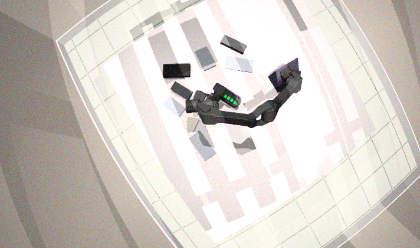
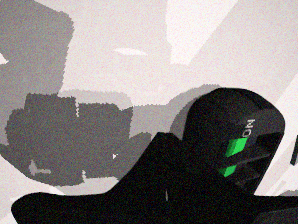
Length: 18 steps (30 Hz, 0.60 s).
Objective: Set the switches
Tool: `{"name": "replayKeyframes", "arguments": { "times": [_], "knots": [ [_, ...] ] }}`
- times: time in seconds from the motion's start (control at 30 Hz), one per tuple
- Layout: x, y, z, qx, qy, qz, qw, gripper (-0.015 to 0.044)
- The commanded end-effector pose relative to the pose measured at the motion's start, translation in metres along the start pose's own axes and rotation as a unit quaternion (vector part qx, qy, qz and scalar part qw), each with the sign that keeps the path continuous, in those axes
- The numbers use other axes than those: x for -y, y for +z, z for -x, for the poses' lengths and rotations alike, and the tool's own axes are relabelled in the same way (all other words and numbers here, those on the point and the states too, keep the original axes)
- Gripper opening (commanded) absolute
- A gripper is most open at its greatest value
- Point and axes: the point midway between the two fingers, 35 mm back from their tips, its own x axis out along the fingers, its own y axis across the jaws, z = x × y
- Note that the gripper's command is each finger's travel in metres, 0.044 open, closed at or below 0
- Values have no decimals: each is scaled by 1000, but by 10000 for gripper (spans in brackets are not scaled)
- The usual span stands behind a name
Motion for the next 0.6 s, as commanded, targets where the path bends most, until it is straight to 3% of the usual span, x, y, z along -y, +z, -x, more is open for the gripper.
{"name": "replayKeyframes", "arguments": {
  "times": [0.0, 0.57],
  "knots": [
    [0, 0, -7, -2, 1, -5, 1000, 0],
    [-3, 0, -22, -3, 1, -5, 1000, 0]
  ]
}}
